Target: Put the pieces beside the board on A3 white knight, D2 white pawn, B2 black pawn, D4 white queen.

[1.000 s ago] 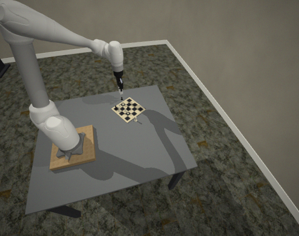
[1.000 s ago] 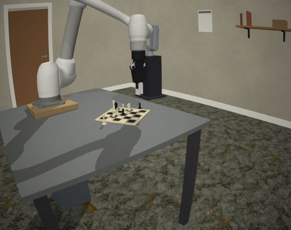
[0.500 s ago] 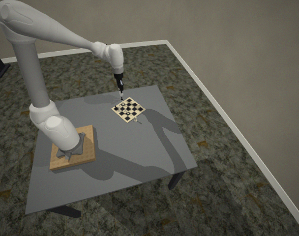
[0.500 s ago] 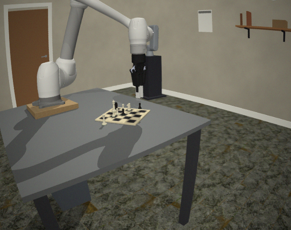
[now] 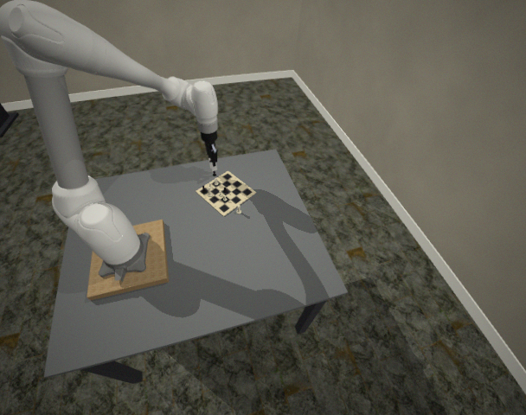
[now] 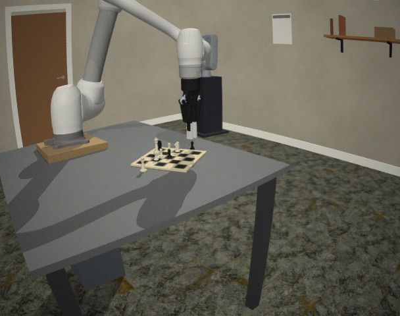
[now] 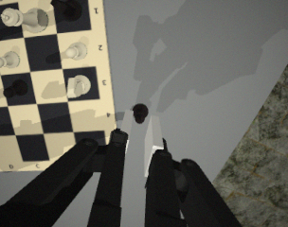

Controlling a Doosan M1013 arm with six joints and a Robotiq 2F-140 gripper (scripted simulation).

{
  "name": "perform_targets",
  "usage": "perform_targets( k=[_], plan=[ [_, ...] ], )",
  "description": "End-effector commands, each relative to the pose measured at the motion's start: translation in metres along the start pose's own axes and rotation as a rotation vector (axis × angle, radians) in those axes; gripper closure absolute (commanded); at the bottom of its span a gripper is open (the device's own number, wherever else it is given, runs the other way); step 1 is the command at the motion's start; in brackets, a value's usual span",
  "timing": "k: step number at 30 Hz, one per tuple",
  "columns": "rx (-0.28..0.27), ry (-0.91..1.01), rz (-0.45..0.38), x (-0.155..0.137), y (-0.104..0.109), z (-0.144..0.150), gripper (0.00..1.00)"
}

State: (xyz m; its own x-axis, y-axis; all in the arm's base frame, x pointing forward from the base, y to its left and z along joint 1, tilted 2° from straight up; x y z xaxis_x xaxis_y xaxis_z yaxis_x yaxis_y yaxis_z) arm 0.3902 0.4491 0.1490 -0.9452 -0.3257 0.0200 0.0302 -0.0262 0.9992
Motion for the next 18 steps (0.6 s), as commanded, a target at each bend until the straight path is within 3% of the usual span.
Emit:
perform_targets(
  k=[1,18],
  plan=[
    [0.0,0.0,0.0,0.0,-0.0025,0.0001,0.8],
    [0.0,0.0,0.0,0.0,-0.006,0.0001,0.8]
  ],
)
Point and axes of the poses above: the point where the finger pads meet when closed, its own y axis back along the fingers, its own z axis across the jaws, x = y × z, the point moved 10 cm from there along y, back along the fingers
